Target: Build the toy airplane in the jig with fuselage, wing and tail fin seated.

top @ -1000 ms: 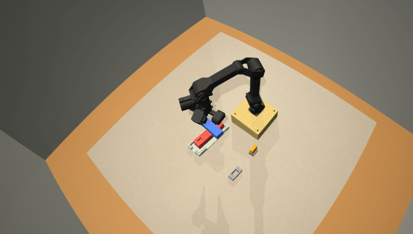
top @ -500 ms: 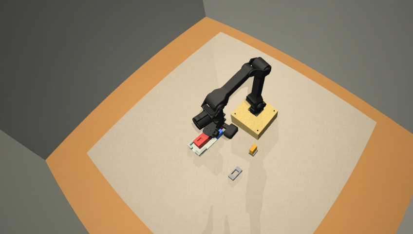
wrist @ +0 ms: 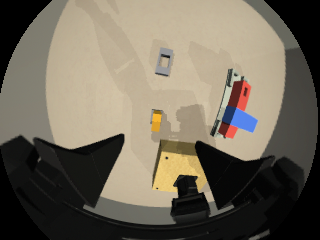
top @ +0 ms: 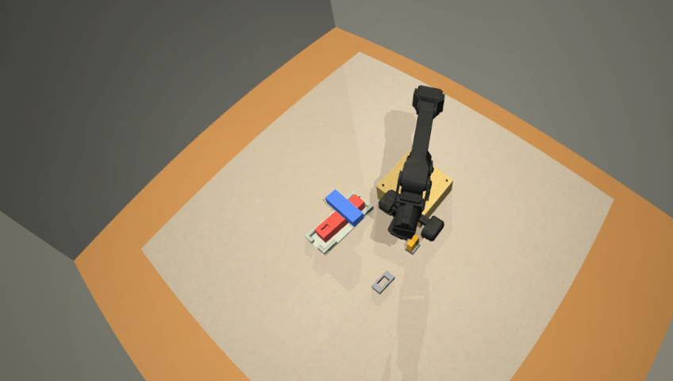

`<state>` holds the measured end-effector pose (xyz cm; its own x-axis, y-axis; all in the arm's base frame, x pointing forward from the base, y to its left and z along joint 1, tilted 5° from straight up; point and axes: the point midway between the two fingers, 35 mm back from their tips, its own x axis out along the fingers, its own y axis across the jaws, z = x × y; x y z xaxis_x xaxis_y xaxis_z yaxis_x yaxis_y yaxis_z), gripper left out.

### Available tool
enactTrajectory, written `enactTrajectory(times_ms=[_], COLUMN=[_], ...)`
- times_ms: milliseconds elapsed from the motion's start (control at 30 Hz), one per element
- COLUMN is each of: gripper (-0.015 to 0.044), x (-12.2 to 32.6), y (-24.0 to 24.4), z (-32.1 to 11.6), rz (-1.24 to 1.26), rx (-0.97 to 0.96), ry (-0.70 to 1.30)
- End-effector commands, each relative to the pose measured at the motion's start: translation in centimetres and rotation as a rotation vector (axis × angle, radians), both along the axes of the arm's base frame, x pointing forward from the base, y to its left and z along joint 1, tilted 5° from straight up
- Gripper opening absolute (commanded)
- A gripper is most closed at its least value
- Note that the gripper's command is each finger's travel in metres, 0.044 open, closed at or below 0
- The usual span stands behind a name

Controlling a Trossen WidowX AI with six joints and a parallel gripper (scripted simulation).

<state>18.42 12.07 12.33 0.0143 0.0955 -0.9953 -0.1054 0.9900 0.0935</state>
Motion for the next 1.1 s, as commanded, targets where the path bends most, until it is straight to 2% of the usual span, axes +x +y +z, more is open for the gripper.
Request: enactTrajectory(times_ms=[0, 200, 1067], gripper=[0.0440, 0.0440, 0.0440], x=[-0.8, -0.7, -0.6], y=[0.5, 1.0, 1.5], z=[-0.1, -5.6, -9.8], rz=[-0.016, -0.016, -0.016], rx=[0.000, 0.000, 0.000], ry=[0.009, 0.009, 0.010])
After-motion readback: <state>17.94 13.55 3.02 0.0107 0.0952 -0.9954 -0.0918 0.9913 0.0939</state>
